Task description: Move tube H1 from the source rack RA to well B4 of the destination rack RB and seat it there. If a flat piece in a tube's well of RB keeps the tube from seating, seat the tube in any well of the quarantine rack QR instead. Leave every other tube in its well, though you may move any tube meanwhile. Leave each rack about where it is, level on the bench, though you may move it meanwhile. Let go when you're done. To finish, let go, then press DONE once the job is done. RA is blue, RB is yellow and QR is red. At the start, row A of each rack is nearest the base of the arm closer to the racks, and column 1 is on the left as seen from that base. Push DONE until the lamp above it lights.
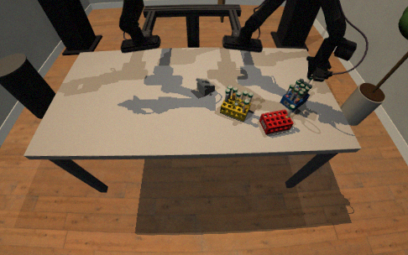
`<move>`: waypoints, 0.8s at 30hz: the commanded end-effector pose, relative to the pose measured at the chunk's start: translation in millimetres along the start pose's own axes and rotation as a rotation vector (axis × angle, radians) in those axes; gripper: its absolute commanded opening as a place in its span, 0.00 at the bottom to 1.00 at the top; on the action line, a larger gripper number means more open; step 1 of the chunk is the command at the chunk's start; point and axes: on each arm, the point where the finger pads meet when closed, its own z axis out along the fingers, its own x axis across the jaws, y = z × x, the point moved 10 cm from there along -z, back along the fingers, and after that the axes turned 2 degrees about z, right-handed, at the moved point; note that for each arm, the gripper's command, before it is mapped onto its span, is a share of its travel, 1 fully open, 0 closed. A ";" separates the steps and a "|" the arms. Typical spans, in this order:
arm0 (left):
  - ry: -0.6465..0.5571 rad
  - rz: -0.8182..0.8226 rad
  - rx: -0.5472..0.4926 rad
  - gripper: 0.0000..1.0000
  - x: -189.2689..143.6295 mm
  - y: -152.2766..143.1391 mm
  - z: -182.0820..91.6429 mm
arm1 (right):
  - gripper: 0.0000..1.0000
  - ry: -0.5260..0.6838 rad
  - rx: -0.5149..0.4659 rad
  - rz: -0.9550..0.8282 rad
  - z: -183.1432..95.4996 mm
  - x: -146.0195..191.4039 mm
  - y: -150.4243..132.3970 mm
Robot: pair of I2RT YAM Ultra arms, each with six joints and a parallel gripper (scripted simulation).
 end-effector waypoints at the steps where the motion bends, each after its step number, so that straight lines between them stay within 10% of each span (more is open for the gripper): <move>1: 0.037 0.002 -0.037 0.00 6.7 5.5 -25.7 | 0.00 -0.022 -0.029 0.011 -11.2 -4.6 18.0; 24: 0.038 -0.001 -0.035 0.00 6.7 0.9 -45.2 | 0.00 -0.022 -0.029 0.011 -11.2 -4.6 18.0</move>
